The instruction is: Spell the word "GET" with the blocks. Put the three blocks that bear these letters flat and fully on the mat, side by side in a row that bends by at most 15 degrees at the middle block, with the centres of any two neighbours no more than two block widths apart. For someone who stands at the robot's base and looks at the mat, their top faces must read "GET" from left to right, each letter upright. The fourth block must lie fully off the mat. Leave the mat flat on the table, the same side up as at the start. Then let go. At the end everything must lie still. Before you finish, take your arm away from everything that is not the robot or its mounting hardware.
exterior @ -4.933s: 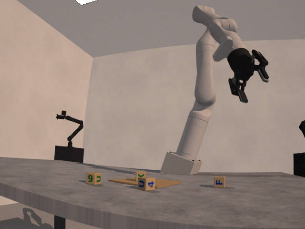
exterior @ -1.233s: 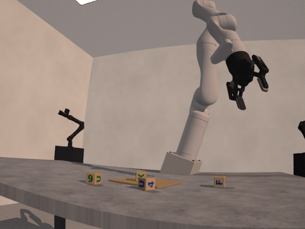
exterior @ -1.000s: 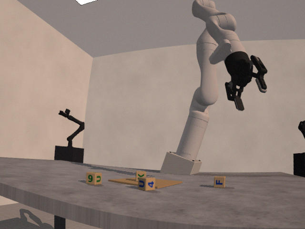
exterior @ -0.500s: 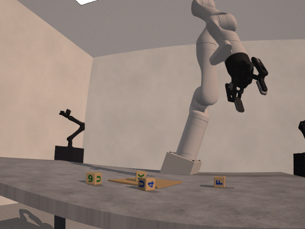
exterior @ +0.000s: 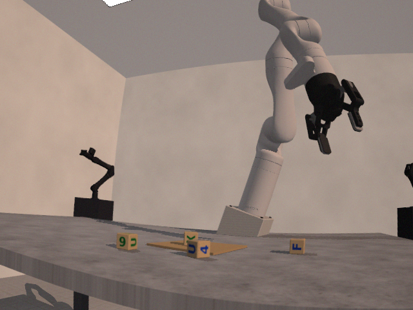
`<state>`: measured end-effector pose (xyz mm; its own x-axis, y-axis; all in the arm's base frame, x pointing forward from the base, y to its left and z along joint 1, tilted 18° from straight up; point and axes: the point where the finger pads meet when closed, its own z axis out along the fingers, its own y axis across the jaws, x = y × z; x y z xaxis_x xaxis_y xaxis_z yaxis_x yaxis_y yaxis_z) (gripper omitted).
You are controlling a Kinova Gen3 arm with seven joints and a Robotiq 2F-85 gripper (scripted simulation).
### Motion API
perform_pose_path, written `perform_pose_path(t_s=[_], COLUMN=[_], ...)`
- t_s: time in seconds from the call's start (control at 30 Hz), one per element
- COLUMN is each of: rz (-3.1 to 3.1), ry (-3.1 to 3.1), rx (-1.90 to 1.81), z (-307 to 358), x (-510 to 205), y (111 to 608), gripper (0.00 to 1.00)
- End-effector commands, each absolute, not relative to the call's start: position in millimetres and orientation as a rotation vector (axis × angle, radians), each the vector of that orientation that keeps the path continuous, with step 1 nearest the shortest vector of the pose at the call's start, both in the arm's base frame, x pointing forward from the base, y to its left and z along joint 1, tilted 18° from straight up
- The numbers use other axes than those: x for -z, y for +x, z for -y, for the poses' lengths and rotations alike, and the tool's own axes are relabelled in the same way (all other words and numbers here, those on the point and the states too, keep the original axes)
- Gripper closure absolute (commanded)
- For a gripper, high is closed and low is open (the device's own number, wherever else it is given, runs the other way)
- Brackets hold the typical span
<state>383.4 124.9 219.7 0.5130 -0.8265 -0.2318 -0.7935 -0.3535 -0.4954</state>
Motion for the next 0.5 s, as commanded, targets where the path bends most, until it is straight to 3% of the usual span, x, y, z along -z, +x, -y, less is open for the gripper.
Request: perform_pose_path(t_s=[0.0,0.47], rz=[-1.313,-1.316], ry=[-2.202,-2.226], rx=[0.076,0.052], z=[-127,-126], x=[-220,-210], y=[383,385], gripper=[0.0,0.0])
